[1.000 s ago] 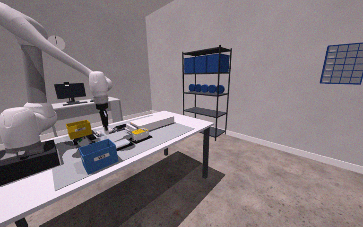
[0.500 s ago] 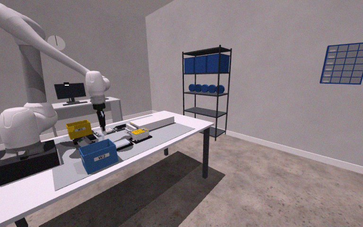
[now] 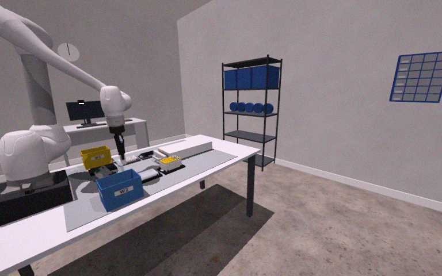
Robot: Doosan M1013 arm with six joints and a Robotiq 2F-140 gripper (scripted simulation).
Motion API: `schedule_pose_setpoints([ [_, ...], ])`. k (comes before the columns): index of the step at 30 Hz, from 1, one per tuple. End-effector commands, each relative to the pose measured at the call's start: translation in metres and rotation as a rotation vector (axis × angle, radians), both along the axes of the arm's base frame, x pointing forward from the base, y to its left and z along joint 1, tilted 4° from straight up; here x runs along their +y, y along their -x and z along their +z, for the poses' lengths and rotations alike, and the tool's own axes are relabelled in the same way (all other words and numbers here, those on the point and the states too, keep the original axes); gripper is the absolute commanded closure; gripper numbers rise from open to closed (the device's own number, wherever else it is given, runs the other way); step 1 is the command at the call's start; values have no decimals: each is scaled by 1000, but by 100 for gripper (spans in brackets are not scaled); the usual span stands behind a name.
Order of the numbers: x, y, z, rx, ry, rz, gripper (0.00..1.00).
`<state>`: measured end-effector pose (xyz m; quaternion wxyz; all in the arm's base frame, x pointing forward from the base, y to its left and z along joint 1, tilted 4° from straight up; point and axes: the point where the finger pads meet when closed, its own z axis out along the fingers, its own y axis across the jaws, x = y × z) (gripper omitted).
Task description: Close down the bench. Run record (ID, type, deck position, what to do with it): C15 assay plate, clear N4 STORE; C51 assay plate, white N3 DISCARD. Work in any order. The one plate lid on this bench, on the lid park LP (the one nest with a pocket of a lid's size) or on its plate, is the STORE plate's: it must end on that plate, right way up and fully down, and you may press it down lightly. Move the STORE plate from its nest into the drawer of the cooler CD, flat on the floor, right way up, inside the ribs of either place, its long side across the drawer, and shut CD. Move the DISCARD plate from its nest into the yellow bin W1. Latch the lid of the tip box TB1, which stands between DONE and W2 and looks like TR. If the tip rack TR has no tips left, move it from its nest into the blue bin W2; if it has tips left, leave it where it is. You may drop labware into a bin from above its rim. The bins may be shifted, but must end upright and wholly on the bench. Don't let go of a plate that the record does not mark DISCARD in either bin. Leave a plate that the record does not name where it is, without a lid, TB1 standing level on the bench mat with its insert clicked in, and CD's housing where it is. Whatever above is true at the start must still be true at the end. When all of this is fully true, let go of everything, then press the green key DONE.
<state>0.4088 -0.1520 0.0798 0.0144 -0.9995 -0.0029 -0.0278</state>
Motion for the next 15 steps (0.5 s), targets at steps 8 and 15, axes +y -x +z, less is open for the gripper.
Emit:
schedule_pose_setpoints([
  [8, 0, 12, 1, 0, 0, 0, 100],
  [15, 0, 21, 2, 0, 0, 0, 100],
])
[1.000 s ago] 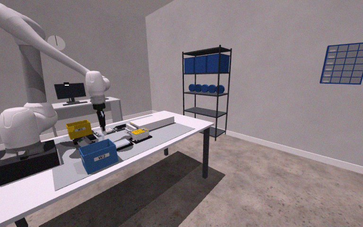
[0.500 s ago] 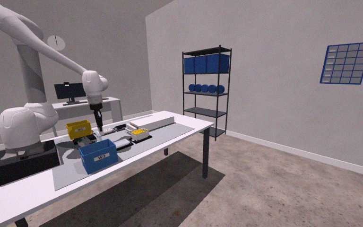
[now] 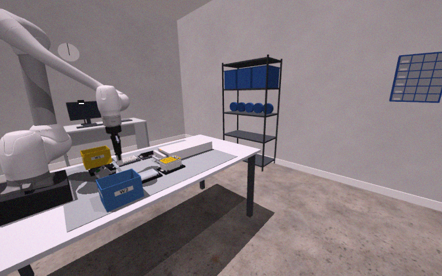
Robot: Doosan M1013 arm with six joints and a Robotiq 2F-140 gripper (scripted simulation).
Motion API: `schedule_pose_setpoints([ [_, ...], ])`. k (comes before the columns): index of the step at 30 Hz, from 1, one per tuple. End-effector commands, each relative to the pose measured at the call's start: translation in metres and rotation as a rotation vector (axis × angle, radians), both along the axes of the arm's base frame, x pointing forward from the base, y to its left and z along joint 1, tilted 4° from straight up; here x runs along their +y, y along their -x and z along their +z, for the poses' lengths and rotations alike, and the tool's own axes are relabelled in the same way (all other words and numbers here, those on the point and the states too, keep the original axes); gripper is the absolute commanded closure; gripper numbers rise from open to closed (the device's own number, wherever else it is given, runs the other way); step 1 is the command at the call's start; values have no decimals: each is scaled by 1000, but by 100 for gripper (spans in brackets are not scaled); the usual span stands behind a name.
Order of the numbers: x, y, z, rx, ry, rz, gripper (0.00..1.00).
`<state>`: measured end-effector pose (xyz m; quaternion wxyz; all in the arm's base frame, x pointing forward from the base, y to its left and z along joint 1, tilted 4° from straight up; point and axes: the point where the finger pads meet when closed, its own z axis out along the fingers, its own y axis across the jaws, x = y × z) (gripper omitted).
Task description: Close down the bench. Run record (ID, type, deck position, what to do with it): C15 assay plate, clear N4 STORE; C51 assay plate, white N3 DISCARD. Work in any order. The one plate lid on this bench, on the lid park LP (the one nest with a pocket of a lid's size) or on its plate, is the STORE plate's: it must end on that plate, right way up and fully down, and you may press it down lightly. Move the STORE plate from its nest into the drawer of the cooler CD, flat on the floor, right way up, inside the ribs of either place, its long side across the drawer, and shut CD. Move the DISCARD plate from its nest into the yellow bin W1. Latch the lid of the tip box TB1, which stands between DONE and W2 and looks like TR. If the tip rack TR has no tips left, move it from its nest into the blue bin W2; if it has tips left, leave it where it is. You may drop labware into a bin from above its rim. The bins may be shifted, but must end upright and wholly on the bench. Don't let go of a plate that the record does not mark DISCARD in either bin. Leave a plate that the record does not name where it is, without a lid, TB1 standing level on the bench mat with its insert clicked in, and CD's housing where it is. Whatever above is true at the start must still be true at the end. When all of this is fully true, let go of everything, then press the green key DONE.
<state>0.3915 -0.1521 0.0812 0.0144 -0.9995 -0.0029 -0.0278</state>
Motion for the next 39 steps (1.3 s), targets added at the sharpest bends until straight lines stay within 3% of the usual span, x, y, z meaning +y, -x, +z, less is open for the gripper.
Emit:
schedule_pose_setpoints([
  [1, 0, 5, 0, 0, 0, 0, 100],
  [16, 0, 22, 2, 0, 0, 0, 100],
  [39, 0, 22, 6, 0, 0, 0, 100],
])
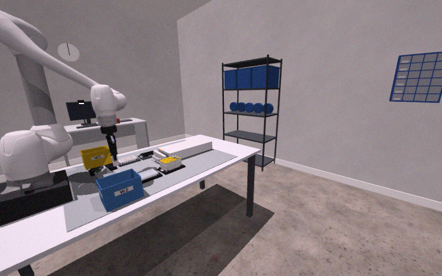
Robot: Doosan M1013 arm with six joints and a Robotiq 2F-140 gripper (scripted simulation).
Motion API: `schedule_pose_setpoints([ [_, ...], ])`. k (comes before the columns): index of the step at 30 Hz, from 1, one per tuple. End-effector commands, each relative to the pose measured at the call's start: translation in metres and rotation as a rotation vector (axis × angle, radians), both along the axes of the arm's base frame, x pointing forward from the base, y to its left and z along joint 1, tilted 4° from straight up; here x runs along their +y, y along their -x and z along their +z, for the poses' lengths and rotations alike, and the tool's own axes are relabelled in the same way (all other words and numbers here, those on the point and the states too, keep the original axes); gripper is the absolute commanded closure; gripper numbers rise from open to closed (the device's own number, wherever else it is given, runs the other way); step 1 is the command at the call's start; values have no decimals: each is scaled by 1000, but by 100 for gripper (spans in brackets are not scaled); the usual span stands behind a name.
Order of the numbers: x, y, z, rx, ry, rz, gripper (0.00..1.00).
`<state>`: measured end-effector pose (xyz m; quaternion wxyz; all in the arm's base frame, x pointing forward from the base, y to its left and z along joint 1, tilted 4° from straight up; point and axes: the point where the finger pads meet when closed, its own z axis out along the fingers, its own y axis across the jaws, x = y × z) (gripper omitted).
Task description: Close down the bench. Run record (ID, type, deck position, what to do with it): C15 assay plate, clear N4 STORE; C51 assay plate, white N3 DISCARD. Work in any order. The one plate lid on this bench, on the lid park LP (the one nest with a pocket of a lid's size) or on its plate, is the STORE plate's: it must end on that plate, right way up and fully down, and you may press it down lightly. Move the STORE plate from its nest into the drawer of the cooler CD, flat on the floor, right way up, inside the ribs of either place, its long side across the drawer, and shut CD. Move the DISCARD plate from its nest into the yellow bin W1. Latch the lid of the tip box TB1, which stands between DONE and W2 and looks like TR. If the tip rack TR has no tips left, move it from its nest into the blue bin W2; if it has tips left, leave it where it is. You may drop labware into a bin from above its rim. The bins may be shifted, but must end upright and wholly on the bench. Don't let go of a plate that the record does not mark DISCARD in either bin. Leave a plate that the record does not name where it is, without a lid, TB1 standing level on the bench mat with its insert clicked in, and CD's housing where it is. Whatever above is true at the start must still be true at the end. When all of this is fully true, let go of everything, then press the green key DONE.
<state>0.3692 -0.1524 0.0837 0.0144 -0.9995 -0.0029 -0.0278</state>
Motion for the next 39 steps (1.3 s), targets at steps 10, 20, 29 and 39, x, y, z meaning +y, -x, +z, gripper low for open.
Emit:
schedule_pose_setpoints([
  [10, -1, 1, 23, 0, 0, 0, 100],
  [20, -1, 2, 39, 0, 0, 0, 100],
  [29, -2, 3, 54, 0, 0, 0, 100],
  [39, -2, 3, 54, 0, 0, 0, 100],
])
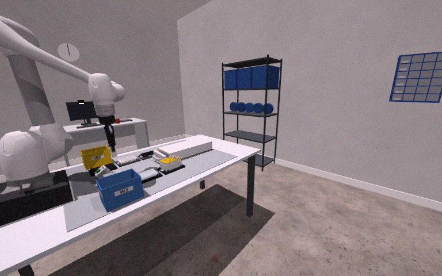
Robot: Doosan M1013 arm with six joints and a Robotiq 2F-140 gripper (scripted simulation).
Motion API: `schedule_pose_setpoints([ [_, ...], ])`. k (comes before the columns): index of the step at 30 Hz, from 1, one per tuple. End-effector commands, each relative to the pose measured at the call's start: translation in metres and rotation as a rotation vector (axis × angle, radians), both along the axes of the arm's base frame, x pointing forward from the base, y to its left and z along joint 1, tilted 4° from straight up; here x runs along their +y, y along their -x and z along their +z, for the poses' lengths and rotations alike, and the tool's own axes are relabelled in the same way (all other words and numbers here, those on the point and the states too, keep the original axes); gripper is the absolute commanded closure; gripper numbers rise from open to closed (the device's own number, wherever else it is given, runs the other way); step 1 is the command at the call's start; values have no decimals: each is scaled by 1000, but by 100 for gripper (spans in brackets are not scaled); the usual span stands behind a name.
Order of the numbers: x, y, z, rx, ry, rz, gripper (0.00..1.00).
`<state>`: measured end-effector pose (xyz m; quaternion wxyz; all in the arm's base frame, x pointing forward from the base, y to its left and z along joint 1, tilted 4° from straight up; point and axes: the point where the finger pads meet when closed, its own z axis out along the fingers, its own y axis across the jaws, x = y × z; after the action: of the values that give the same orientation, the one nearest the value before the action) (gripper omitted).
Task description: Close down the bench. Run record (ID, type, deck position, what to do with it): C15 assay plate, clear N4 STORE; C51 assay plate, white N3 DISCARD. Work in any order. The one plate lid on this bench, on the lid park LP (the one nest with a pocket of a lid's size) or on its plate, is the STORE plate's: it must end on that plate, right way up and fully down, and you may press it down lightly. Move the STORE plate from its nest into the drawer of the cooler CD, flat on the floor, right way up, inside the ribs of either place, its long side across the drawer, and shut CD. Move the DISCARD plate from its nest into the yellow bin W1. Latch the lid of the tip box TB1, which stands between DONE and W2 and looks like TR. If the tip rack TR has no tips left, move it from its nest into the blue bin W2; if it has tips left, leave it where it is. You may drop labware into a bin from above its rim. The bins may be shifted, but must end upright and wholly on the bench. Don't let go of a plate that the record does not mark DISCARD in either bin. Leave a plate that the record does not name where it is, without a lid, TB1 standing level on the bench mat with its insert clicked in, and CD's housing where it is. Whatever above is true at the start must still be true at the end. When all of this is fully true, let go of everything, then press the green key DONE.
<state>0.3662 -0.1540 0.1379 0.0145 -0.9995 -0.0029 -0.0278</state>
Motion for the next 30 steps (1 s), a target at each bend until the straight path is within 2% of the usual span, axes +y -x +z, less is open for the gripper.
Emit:
schedule_pose_setpoints([
  [1, 0, 0, 0, 0, 0, 0, 100],
  [19, 0, 0, 0, 0, 0, 0, 100],
  [25, 0, 15, -19, 0, 0, 0, 100],
  [27, 0, 15, -19, 0, 0, 0, 100],
  [30, 1, 22, -29, 0, 0, 0, 100],
])
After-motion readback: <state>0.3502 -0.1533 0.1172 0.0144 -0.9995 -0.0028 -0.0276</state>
